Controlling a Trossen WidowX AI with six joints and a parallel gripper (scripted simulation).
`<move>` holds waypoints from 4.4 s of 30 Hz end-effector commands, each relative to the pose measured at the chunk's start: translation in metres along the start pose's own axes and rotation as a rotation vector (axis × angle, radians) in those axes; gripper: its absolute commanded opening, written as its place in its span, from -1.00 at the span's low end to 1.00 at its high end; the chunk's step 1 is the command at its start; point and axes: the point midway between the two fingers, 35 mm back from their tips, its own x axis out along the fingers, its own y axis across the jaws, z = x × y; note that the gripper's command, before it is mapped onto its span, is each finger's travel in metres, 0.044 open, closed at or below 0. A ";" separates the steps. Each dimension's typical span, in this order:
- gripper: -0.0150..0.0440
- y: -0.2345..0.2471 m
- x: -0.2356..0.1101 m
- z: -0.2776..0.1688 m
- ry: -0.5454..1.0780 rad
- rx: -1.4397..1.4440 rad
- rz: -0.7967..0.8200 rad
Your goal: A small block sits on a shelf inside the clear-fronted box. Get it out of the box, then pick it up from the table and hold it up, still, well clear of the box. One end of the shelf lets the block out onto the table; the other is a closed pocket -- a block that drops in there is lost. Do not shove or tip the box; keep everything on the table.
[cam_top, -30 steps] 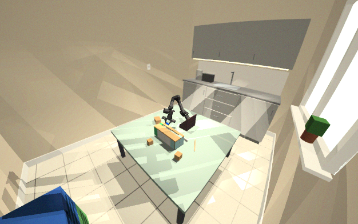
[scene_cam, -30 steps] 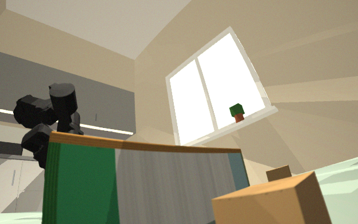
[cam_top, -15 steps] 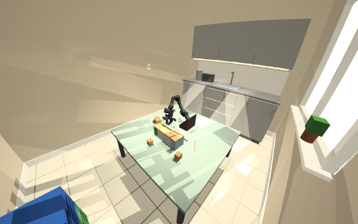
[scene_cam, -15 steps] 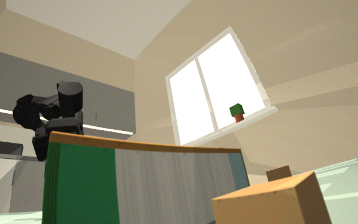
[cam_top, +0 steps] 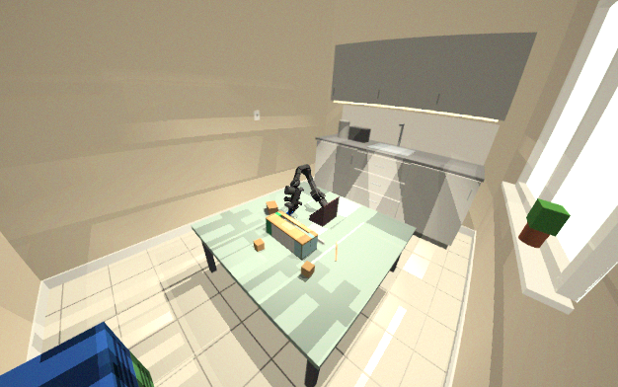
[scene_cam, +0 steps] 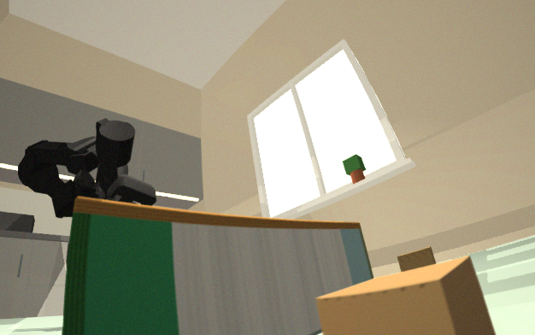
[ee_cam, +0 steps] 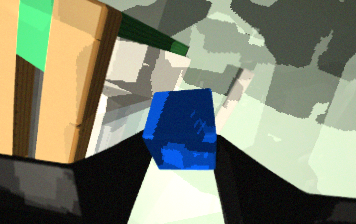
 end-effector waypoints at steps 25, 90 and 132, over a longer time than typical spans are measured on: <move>-0.49 -0.005 -0.023 -0.005 -0.026 -1.190 -0.051; -0.49 -0.011 -0.080 0.004 0.125 -3.906 -0.493; -0.49 -0.011 -0.081 0.004 0.133 -3.933 -0.503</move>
